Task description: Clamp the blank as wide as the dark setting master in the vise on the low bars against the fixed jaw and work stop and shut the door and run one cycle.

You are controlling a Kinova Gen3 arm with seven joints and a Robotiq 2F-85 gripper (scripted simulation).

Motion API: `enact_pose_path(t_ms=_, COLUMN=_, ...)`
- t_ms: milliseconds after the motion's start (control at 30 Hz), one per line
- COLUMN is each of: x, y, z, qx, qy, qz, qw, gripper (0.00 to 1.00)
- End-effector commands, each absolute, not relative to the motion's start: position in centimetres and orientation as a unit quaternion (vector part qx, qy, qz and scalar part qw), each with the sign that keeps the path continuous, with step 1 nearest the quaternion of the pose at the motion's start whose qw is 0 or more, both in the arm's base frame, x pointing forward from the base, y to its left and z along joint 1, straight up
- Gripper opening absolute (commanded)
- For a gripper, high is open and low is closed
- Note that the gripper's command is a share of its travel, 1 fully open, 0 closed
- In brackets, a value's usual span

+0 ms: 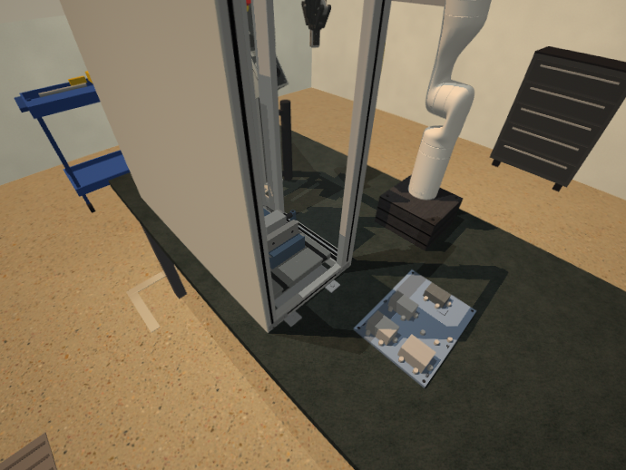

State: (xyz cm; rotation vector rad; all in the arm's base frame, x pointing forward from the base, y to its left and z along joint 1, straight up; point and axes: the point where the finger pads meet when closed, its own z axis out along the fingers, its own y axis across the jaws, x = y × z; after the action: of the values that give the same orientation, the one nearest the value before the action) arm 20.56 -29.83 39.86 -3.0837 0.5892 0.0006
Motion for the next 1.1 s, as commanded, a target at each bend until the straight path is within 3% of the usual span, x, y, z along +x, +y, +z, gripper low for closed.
enact_pose_path(t_ms=0, x=20.55, y=-29.85, z=39.89, qx=-0.994, qy=0.109, qz=0.0, qw=0.002, gripper=0.1)
enact_pose_path(t_ms=400, x=20.55, y=-29.85, z=39.89, qx=-0.994, qy=0.109, qz=0.0, qw=0.002, gripper=0.1)
enact_pose_path(t_ms=567, x=20.55, y=-29.85, z=39.89, qx=-1.0, qy=-0.006, qz=0.0, qw=0.002, gripper=0.1)
enact_pose_path(t_ms=1067, x=20.55, y=-29.85, z=39.89, qx=-0.997, qy=-0.074, qz=0.0, qw=0.002, gripper=0.1)
